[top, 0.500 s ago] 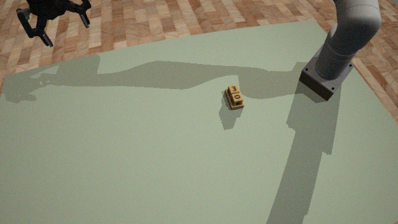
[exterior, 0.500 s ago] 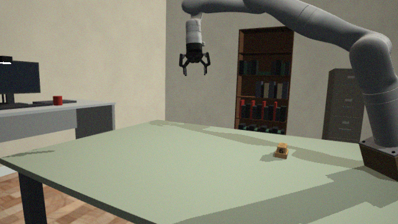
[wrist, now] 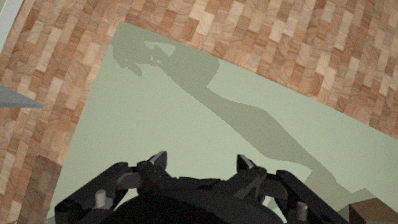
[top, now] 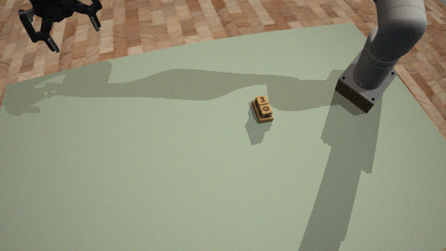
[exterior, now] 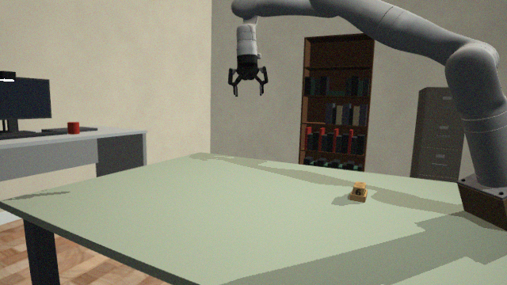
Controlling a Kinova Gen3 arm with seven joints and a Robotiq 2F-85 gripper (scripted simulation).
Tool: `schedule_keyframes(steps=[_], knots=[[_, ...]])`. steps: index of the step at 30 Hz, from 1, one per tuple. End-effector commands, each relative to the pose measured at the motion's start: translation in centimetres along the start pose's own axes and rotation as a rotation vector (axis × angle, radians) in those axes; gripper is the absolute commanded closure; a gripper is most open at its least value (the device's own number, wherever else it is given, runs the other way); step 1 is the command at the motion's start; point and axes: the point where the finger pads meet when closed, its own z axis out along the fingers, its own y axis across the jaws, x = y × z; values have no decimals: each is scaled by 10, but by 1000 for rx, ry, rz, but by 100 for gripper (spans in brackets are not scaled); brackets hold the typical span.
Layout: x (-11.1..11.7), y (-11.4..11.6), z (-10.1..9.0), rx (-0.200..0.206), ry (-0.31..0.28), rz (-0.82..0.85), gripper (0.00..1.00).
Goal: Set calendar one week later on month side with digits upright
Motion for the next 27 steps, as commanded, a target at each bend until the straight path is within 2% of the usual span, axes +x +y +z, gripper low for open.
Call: schedule_keyframes(steps=[1,19,27], knots=[[0,0,-2,2,2,0,0],[-4,2,1,19,-13,-21,0],[-16,9,10,41,-46,-46,0]])
